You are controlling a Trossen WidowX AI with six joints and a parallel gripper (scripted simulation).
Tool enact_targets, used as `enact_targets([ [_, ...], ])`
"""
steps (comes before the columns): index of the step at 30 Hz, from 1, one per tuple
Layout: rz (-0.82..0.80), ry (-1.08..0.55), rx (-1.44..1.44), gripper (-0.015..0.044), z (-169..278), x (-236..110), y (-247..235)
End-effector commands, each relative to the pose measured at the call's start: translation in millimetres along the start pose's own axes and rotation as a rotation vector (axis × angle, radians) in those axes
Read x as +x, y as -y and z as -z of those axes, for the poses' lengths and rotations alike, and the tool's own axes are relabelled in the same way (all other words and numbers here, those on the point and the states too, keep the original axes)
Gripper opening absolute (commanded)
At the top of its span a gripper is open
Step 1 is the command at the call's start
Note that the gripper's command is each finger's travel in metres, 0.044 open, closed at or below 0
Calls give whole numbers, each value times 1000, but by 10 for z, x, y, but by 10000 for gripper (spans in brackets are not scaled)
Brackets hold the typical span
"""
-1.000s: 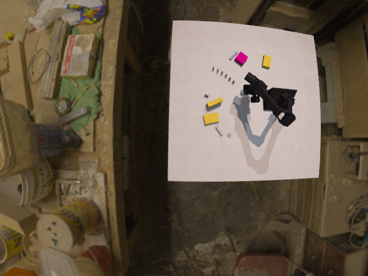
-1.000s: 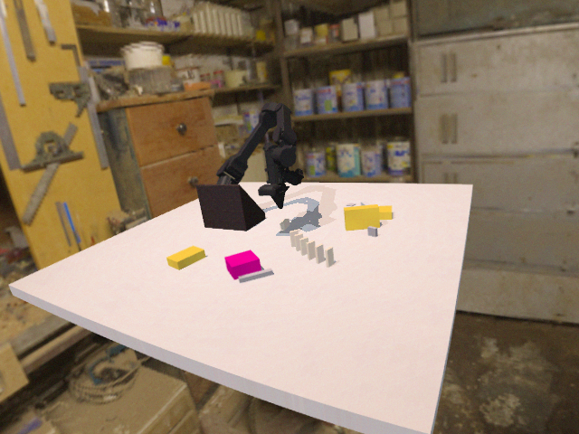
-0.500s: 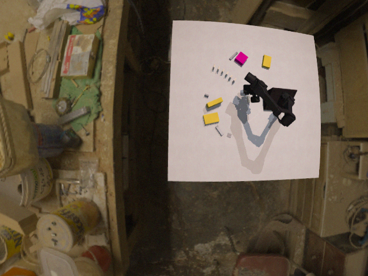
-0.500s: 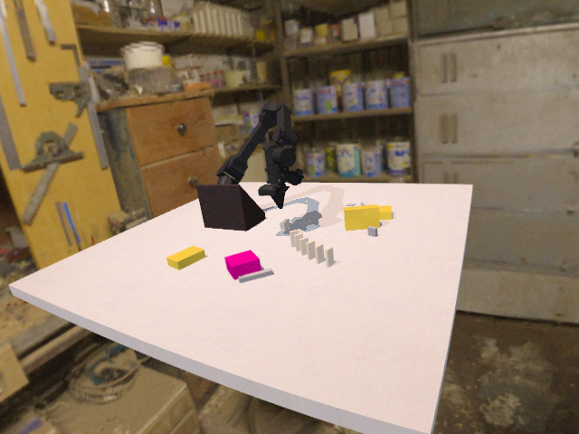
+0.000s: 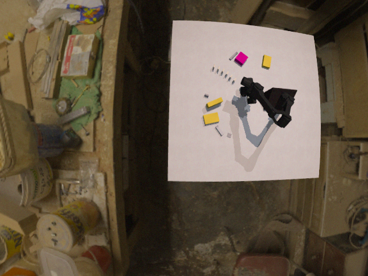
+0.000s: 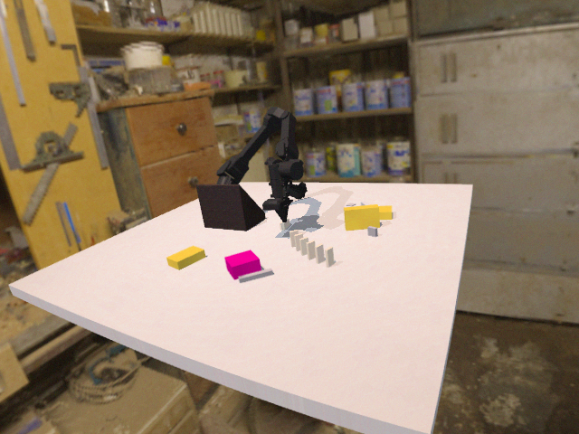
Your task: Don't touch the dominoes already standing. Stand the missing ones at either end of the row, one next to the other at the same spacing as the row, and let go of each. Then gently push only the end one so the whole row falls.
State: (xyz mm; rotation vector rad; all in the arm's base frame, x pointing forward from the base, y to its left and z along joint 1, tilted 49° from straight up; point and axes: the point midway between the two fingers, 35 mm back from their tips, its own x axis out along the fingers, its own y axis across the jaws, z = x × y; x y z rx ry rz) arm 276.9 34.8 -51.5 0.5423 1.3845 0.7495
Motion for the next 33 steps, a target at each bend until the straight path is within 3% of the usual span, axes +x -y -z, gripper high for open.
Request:
enact_targets([
  [1, -18, -14, 12, 0, 79, 319, -58],
  [23, -17, -15, 13, 0, 70, 312, -351],
  [25, -11, -13, 9, 0, 45, 202, -319],
  [29, -14, -15, 8, 0, 61, -387, -548],
  [33, -16, -15, 8, 0, 78, -493, -600],
])
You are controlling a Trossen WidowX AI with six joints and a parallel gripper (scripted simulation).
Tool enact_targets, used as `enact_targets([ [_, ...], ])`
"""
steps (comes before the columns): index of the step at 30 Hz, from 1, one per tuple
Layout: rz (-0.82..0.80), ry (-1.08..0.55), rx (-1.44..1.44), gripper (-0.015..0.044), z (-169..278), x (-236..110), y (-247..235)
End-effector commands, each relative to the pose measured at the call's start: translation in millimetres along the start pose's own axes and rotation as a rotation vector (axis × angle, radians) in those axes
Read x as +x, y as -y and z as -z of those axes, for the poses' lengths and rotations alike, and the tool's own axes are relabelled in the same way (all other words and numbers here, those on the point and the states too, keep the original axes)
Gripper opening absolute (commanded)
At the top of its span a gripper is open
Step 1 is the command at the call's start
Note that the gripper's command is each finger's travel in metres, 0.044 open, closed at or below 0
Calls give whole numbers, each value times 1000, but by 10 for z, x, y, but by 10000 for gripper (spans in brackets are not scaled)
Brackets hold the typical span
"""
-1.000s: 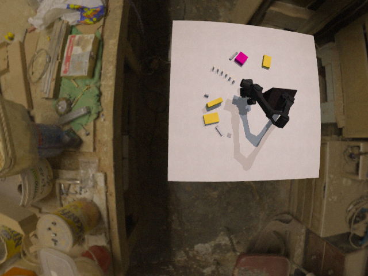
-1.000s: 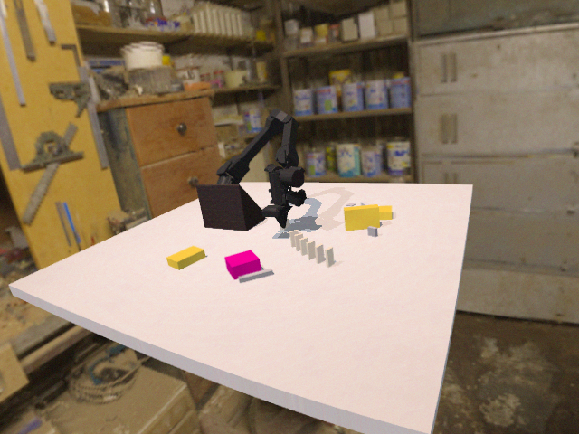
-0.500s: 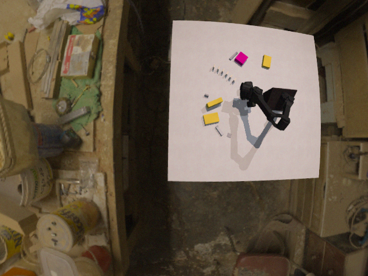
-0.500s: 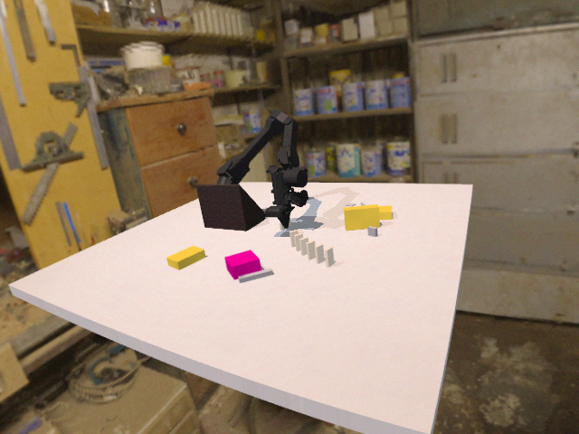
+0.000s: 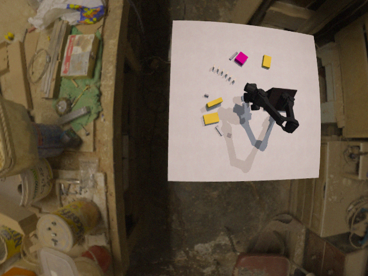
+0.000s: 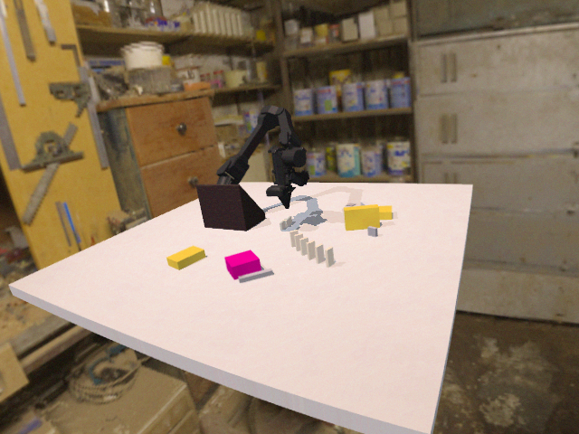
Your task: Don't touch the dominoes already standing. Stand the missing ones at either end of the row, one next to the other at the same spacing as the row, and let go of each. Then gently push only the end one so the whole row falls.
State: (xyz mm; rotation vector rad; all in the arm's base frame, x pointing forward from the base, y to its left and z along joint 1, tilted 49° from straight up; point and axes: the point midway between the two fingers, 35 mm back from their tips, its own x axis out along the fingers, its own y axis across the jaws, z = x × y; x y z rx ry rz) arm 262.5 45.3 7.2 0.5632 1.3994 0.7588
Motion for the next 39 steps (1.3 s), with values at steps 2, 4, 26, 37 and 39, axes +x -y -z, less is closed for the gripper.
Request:
enact_targets([
  [2, 2, -3, -7, 0, 23, -175, -81],
  [4, 2, -3, -24, 26, 24, -175, -84],
  [26, -2, -3, -1565, 440, 91, -173, -353],
  [37, -2, -3, -1565, 440, 89, -161, -351],
  [39, 0, -5, -1565, 440, 81, -64, -343],
])
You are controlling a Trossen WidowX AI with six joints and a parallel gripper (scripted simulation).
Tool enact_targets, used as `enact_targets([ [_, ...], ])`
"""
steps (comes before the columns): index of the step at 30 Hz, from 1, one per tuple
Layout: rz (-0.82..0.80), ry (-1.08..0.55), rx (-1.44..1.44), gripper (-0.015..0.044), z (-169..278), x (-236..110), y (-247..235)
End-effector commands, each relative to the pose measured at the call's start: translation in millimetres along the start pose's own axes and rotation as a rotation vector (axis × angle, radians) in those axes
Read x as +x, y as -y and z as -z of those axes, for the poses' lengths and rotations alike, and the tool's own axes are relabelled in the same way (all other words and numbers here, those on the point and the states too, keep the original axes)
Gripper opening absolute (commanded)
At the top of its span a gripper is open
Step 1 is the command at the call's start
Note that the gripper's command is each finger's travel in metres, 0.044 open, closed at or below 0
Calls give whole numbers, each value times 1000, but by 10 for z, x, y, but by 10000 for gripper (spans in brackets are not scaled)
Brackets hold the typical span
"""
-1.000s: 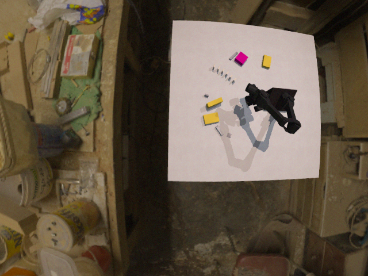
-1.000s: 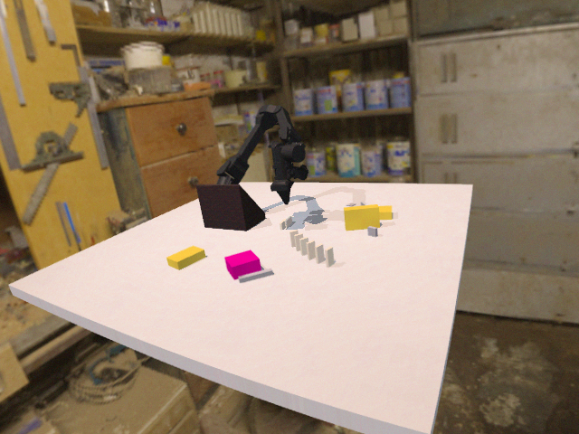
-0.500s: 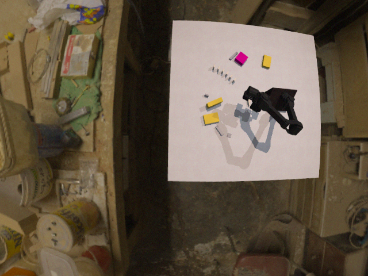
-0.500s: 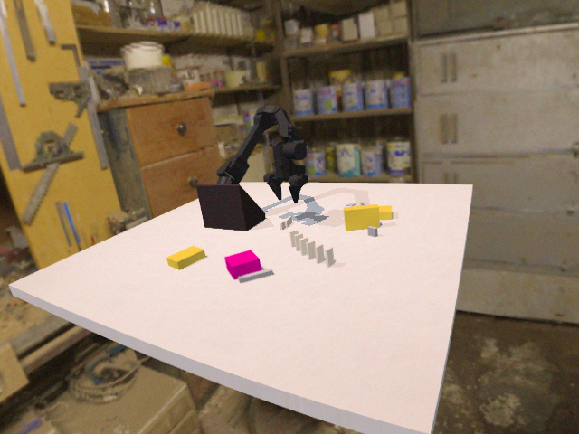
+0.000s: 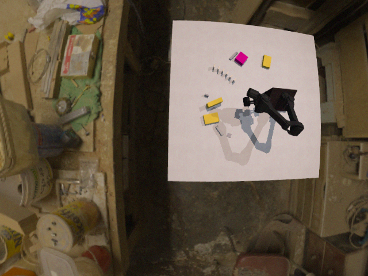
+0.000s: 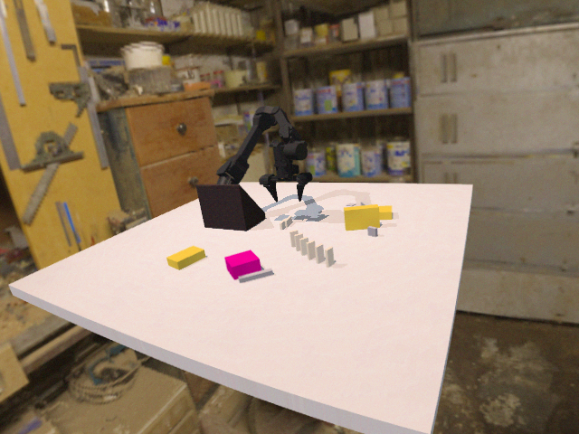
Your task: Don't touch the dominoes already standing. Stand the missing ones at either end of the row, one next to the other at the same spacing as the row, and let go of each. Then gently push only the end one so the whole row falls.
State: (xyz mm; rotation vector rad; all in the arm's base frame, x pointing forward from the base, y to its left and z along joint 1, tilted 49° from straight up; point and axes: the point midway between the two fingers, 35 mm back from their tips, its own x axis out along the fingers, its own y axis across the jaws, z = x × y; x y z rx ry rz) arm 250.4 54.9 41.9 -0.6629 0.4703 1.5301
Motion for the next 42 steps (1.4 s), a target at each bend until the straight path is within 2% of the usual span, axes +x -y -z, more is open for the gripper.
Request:
enact_targets([
  [1, -4, 3, -7, 440, -2, 168, -2],
  [8, -4, 9, -8, 440, -24, 624, -21],
  [28, -4, 10, -7, 440, -28, 786, -25],
  [42, -4, 10, -7, 72, -28, 786, -25],
])
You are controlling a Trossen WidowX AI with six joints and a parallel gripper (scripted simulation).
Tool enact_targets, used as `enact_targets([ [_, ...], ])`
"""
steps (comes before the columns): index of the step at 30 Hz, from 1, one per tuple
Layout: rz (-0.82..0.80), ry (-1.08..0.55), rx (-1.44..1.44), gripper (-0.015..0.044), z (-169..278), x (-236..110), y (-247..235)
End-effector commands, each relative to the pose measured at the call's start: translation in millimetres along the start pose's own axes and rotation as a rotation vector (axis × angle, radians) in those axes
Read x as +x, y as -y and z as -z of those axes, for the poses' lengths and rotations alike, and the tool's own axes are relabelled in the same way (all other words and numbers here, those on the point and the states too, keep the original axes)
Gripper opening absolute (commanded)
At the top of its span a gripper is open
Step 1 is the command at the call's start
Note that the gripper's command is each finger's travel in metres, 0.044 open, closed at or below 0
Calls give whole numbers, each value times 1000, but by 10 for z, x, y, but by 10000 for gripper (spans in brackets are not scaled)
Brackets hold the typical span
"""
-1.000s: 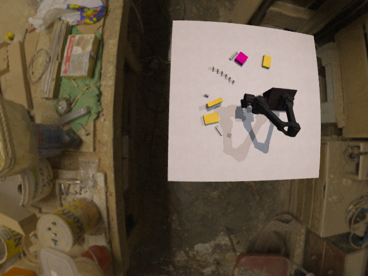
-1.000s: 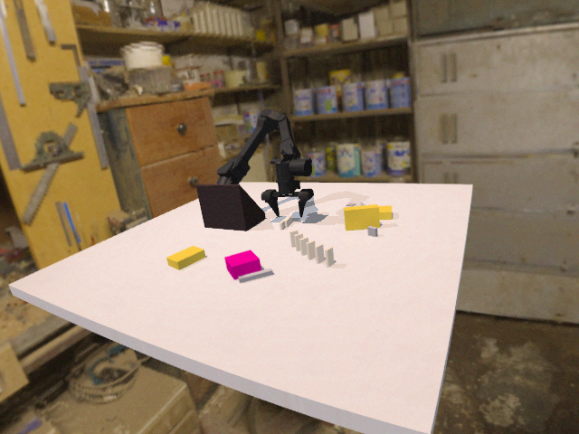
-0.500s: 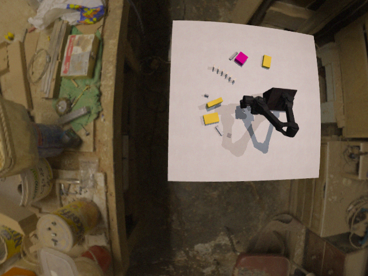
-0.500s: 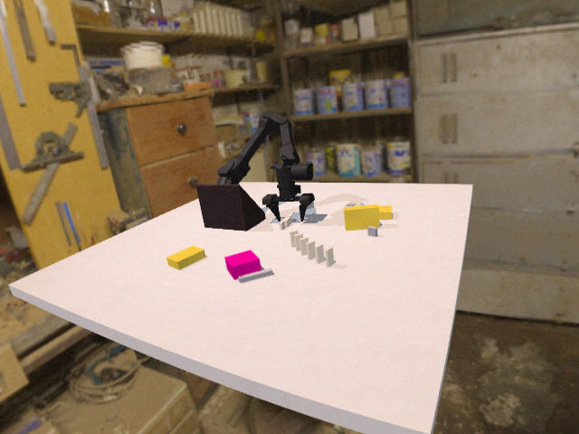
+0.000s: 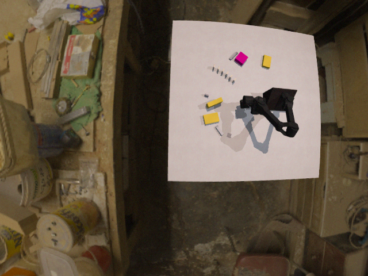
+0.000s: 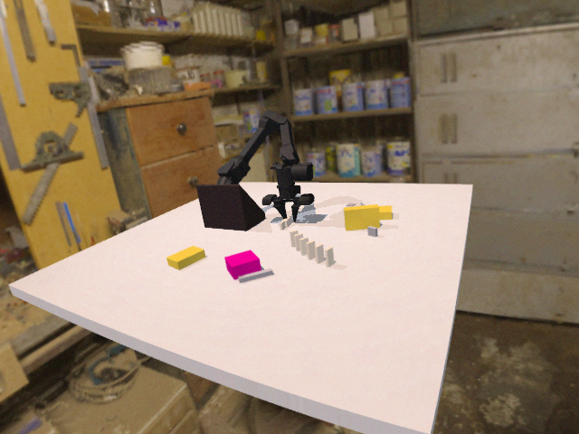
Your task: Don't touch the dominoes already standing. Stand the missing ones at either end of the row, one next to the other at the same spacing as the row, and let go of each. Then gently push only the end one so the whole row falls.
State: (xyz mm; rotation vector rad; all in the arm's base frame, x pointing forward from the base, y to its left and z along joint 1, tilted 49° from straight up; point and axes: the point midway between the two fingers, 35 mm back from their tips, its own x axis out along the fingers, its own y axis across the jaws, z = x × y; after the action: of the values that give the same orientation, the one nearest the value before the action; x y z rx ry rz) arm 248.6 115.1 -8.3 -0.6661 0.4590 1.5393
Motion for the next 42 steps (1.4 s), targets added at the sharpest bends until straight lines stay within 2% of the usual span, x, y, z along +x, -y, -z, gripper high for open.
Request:
enact_targets([
  [1, 0, 4, 4, 46, -5, 3, -2],
  [2, 0, 4, 4, 21, -5, 3, -2],
  [12, 0, 3, 4, 21, -6, -72, 1],
  [22, -1, -2, 4, 21, -37, -1325, 28],
  [25, -1, -3, -1, 21, -43, -1540, 30],
  [34, -2, -3, 11, 21, -52, -1552, 34],
  [42, 3, -17, 577, 21, -440, -1555, 176],
])
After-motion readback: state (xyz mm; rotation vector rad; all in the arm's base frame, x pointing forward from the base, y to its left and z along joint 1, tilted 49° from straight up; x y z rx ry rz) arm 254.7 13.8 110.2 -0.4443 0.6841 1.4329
